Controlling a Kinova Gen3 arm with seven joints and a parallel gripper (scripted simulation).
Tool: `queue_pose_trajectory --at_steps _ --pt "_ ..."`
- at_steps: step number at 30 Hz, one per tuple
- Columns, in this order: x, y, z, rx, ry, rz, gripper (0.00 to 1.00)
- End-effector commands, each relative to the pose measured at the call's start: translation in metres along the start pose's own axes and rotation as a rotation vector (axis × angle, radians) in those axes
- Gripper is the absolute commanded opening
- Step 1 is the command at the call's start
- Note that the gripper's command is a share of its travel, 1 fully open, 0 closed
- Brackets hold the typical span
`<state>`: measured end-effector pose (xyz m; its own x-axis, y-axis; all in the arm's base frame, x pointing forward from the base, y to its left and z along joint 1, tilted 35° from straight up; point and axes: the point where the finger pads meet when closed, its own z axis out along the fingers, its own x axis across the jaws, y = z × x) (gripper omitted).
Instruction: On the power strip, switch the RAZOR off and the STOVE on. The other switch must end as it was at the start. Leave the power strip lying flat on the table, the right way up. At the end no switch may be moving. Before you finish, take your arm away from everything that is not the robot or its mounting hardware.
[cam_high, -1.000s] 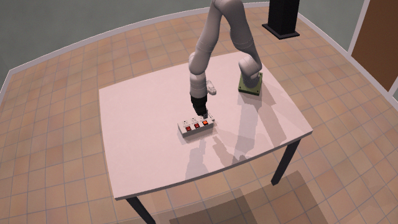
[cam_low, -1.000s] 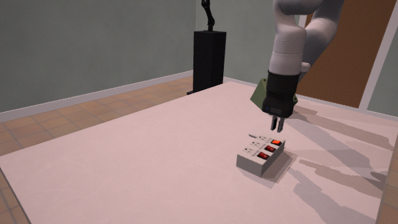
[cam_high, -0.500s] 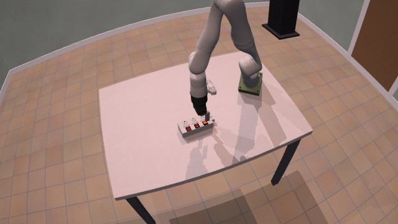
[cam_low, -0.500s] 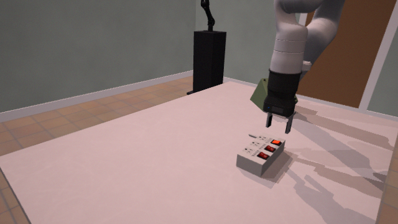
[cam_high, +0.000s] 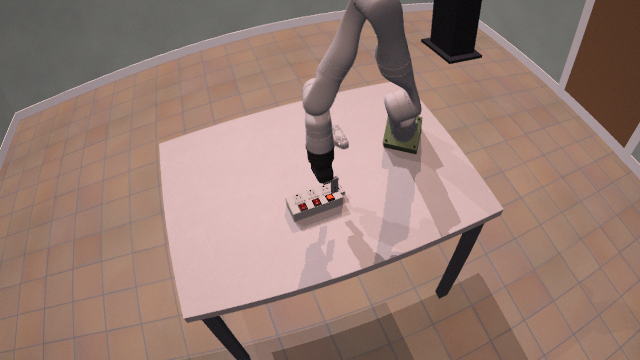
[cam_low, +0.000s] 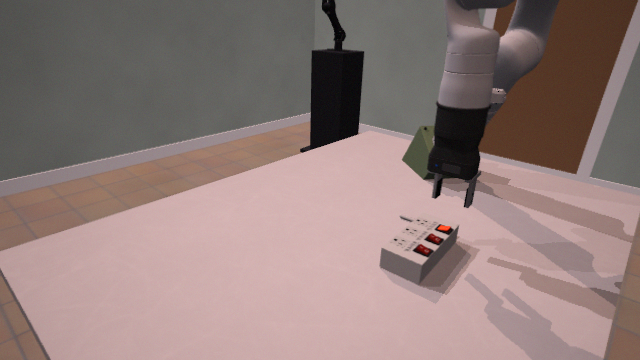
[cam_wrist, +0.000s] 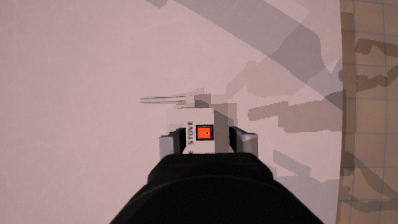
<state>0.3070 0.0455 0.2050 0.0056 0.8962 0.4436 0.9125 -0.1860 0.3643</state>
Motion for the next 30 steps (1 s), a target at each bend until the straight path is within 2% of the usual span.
queue_pose_trajectory --at_steps 1,15,17,30 --pt "-0.006 0.003 -0.007 -0.013 -0.014 0.002 1.00" --pt "-0.006 0.003 -0.039 -0.013 -0.014 0.002 1.00" --pt "-0.006 0.003 -0.039 -0.013 -0.014 0.002 1.00" --pt "-0.005 0.002 -0.073 -0.012 -0.014 0.002 1.00"
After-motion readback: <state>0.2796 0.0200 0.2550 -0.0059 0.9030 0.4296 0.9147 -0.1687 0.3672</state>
